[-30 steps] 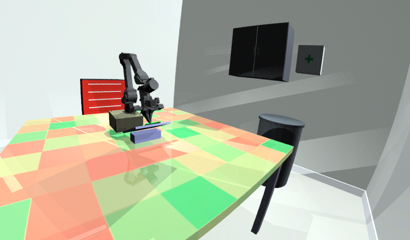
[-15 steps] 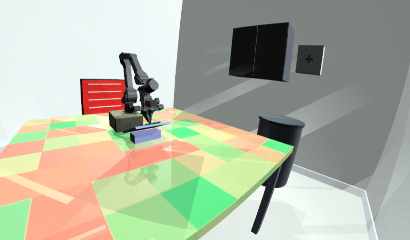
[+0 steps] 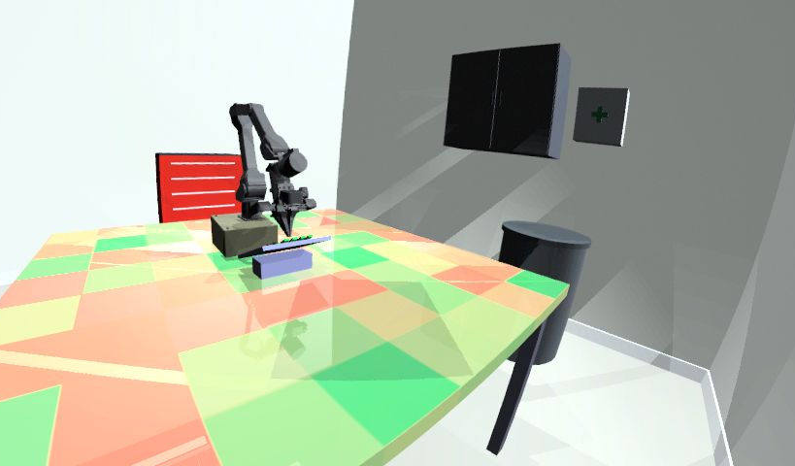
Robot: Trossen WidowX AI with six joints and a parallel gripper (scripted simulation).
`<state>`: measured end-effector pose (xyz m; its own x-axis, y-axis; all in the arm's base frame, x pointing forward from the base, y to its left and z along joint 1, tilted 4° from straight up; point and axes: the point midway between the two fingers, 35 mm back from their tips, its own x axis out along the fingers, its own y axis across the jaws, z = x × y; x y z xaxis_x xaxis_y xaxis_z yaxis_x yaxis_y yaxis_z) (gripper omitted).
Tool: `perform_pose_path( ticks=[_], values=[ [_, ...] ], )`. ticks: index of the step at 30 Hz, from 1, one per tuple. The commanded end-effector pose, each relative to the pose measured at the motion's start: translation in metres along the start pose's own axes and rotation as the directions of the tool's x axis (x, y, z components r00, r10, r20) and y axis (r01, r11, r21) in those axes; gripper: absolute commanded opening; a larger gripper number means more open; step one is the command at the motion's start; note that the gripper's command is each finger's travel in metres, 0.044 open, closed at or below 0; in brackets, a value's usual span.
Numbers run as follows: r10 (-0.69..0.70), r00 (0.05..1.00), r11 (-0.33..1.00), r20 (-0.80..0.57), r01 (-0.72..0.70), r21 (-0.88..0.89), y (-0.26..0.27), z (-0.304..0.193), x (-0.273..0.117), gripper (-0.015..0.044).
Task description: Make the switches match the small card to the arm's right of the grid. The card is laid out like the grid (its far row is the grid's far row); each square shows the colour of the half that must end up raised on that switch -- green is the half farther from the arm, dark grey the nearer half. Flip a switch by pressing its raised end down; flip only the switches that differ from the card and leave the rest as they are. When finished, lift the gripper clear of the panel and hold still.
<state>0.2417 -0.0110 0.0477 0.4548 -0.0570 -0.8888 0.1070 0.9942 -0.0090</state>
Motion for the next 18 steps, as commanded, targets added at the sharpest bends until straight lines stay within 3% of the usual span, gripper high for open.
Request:
perform_pose_path(
  ticks=[1, 8, 18],
  values=[
    [0.004, 1.000, 1.000, 0.013, -0.004, 0.001, 0.001, 0.007, -0.041, 0.0000],
    [0.004, 1.000, 1.000, 0.010, -0.004, 0.000, -0.001, 0.006, -0.050, 0.0000],
    [0.000, 1.000, 1.000, 0.010, 0.000, -0.002, -0.048, 0.006, -0.050, 0.0000]
  ],
)
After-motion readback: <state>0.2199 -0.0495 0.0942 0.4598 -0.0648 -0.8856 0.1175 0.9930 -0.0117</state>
